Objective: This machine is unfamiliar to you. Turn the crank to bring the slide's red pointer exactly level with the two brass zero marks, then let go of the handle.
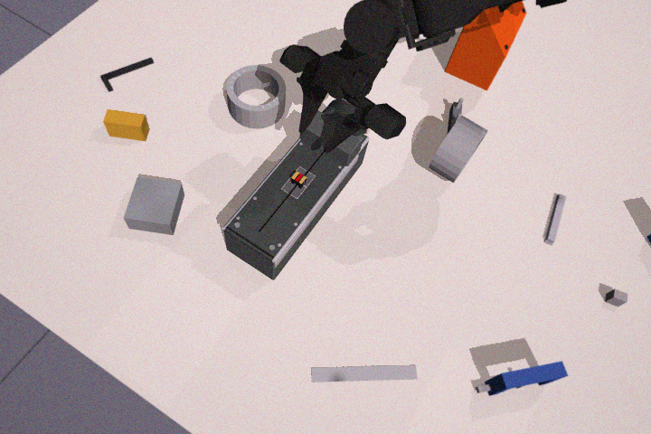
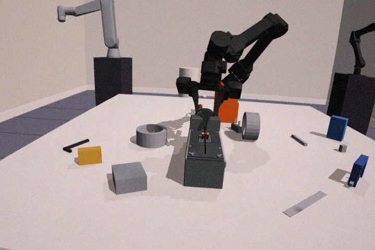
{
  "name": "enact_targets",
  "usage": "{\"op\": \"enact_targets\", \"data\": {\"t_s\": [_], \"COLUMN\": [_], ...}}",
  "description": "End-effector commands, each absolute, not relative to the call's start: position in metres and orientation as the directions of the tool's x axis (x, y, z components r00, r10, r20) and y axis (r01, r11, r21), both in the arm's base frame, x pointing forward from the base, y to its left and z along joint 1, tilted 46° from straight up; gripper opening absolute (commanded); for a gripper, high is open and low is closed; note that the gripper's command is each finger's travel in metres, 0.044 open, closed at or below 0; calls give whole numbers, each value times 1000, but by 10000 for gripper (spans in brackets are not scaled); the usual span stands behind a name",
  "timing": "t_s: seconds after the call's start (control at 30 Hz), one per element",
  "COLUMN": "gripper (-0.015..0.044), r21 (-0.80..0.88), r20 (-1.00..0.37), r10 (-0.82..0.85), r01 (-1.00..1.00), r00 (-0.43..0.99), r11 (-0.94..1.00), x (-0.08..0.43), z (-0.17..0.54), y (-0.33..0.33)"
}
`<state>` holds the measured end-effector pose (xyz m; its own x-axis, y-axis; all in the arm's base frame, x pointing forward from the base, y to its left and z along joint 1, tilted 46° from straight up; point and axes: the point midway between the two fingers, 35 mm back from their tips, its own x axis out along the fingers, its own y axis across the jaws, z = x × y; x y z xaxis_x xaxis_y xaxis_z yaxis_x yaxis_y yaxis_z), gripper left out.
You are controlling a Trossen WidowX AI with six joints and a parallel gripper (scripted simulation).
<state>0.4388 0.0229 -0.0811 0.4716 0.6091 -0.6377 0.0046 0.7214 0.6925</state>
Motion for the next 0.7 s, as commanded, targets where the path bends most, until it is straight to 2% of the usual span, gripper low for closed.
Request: {"op": "enact_targets", "data": {"t_s": [0.0,0.13,0.17,0.67], "gripper": [341,440,440,46], "r21": [692,692,692,692], "r20": [-638,-638,-638,-638], "r10": [608,608,608,608], "r01": [5,5,5,5], "r00": [472,472,472,472], "r11": [722,722,722,722], "x": [439,439,439,439], "z": [-81,-81,-81,-81], "y": [23,23,23,23]}}
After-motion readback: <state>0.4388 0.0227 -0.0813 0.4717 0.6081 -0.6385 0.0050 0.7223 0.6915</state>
